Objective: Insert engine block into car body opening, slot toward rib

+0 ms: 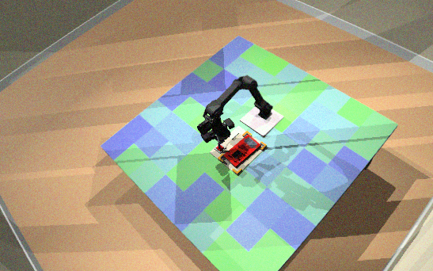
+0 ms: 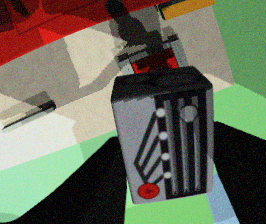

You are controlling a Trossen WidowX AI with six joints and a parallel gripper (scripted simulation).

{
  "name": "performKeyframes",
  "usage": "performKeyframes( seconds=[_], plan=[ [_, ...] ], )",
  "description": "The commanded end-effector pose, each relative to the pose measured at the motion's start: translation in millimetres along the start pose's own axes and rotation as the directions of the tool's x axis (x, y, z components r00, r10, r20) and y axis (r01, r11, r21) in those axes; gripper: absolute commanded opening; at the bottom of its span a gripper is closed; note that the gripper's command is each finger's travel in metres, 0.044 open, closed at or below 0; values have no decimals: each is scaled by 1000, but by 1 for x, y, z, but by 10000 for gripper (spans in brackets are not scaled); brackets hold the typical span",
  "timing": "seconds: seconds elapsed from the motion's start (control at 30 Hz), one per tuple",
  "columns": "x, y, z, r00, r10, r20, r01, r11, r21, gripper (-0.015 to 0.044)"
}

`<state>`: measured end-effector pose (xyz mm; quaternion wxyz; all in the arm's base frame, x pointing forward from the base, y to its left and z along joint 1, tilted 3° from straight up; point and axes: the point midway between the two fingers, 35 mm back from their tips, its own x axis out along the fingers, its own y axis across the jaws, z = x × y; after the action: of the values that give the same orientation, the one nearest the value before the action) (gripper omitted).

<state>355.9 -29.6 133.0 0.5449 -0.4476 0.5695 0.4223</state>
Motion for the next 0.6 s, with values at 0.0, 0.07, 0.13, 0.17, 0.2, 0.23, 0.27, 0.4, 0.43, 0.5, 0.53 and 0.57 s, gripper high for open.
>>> performKeyframes(
  seconds=[0.0, 0.07, 0.13, 0.17, 0.2, 0.23, 0.27, 0.4, 0.43, 0.5, 0.53, 0.57],
  plan=[
    [5, 3, 8, 1000, 8, 4, -7, 993, -122, 0],
    [7, 4, 12, 1000, 8, 4, -7, 982, -191, 0],
    [8, 5, 17, 1000, 8, 5, -7, 966, -259, 0],
    [9, 6, 19, 1000, 8, 5, -6, 956, -292, 0],
    [10, 6, 21, 1000, 8, 5, -6, 946, -325, 0],
    [11, 7, 23, 1000, 8, 5, -6, 934, -358, 0],
    [12, 7, 25, 1000, 8, 5, -6, 921, -390, 0],
    [15, 10, 33, 1000, 9, 6, -4, 857, -515, 0],
    [16, 11, 35, 1000, 9, 6, -4, 839, -544, 0],
    [18, 12, 39, 1000, 9, 6, -3, 799, -601, 0],
    [19, 13, 41, 1000, 9, 6, -3, 778, -629, 0],
    [20, 14, 43, 1000, 9, 6, -3, 755, -656, 0]
  ],
)
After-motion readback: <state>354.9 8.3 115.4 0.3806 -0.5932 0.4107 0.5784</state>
